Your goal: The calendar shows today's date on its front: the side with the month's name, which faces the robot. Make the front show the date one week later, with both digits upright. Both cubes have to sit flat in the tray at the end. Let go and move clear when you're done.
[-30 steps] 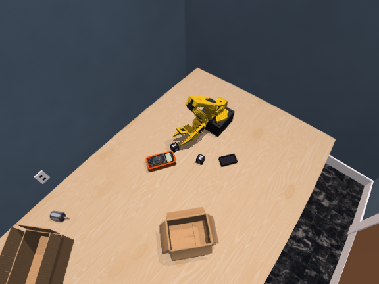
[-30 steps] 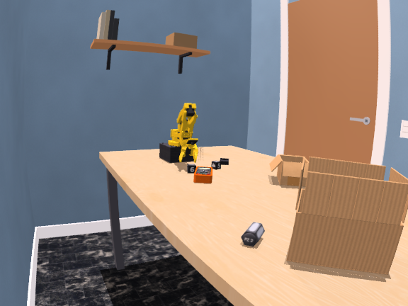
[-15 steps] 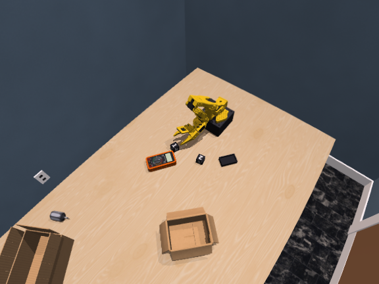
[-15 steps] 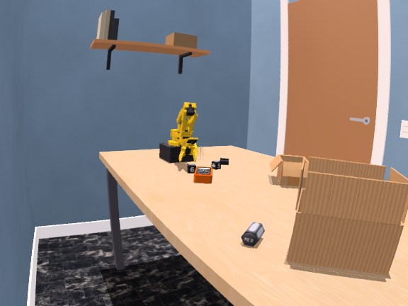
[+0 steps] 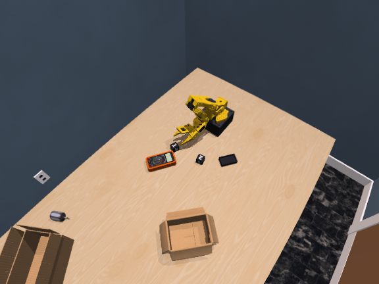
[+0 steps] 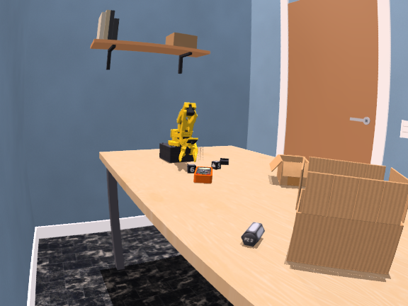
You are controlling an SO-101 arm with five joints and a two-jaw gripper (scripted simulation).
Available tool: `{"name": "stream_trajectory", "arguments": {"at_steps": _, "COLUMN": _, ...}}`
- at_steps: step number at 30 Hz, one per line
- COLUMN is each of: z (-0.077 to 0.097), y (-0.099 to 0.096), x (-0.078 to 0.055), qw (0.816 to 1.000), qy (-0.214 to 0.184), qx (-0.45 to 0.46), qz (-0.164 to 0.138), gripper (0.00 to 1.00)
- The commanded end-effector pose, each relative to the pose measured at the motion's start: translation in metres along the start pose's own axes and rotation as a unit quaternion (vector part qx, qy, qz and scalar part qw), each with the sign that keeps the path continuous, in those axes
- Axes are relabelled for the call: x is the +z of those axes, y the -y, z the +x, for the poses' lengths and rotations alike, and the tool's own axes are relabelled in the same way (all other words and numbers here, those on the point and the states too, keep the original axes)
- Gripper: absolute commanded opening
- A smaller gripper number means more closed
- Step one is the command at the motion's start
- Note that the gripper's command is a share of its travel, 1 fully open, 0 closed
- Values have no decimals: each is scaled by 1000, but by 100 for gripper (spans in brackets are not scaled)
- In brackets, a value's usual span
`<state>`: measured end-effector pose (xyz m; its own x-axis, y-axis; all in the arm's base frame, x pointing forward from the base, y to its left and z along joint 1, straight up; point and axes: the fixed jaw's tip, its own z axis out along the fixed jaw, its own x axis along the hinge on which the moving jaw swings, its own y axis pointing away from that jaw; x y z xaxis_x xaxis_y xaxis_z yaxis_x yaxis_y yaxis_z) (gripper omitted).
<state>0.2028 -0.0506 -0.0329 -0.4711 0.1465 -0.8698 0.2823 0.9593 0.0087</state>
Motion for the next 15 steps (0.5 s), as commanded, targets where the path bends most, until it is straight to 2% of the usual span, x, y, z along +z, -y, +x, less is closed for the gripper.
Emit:
{"name": "stream_trajectory", "arguments": {"at_steps": 1, "z": -4, "y": 2, "x": -22, "qw": 1000, "qy": -19, "qx": 7, "qz": 4, "gripper": 36}}
{"name": "stream_trajectory", "arguments": {"at_steps": 5, "z": -8, "y": 1, "x": -22, "qw": 1000, "qy": -11, "qx": 7, "qz": 4, "gripper": 36}}
{"name": "stream_trajectory", "arguments": {"at_steps": 8, "z": -17, "y": 1, "x": -20, "qw": 1000, "qy": 11, "qx": 7, "qz": 3, "gripper": 36}}
{"name": "stream_trajectory", "arguments": {"at_steps": 15, "z": -57, "y": 1, "x": -19, "qw": 994, "qy": 105, "qx": 7, "qz": 2, "gripper": 35}}
